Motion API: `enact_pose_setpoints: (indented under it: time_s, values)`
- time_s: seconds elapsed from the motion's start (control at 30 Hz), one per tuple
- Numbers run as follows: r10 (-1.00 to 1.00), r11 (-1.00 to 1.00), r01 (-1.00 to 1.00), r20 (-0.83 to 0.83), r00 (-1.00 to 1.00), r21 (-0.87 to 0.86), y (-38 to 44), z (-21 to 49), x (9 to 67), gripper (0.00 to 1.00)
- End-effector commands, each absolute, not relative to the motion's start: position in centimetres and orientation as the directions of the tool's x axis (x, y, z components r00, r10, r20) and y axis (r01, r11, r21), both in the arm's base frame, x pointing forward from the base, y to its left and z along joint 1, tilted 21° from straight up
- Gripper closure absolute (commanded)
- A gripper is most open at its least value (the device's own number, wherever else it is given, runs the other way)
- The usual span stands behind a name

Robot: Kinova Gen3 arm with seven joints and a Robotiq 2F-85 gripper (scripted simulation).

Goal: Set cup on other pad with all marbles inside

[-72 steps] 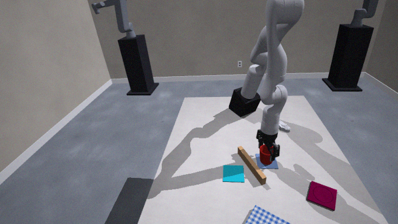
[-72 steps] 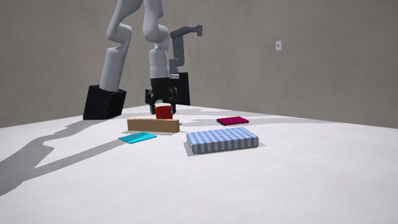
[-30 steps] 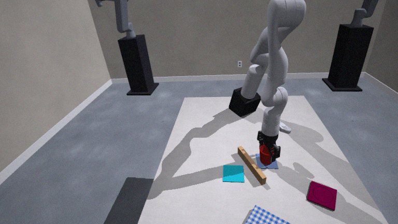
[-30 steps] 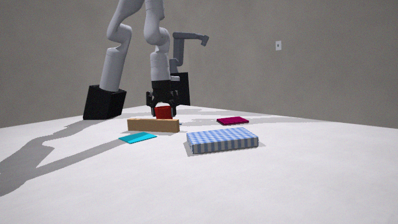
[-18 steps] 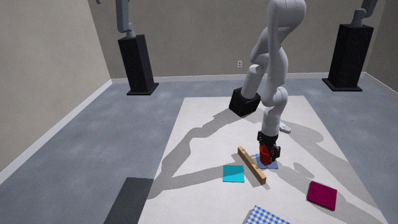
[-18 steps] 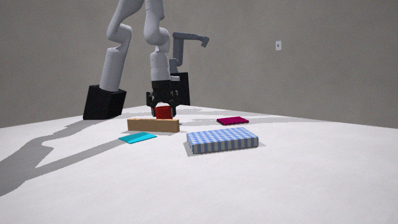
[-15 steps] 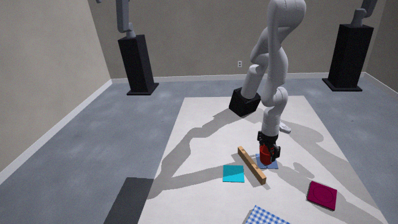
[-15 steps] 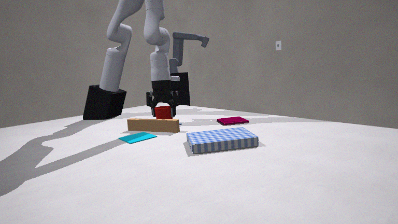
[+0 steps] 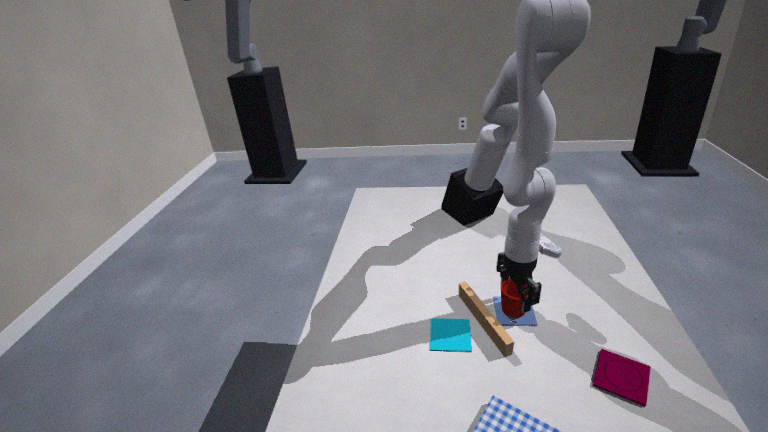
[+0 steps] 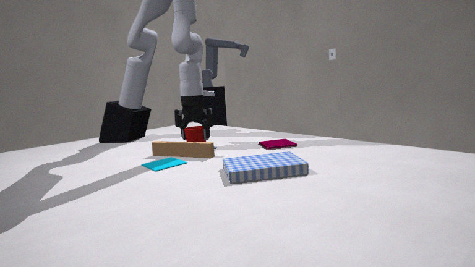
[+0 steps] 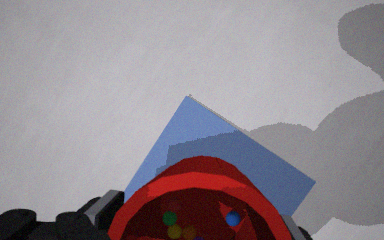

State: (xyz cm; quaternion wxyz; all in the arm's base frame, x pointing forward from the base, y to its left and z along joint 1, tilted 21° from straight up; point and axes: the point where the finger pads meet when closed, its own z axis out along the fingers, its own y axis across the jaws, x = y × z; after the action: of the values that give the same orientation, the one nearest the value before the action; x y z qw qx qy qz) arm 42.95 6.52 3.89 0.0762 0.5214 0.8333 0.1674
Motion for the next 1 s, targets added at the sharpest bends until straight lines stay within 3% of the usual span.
enact_pose_setpoints:
  time_s: [0.0, 0.97]
  values:
    - [0.899, 0.390, 0.847, 0.050, -0.435, 0.362, 6.54, 3.85, 43.17, 0.11]
    - [0.899, 0.390, 0.847, 0.050, -0.435, 0.362, 6.54, 3.85, 43.17, 0.17]
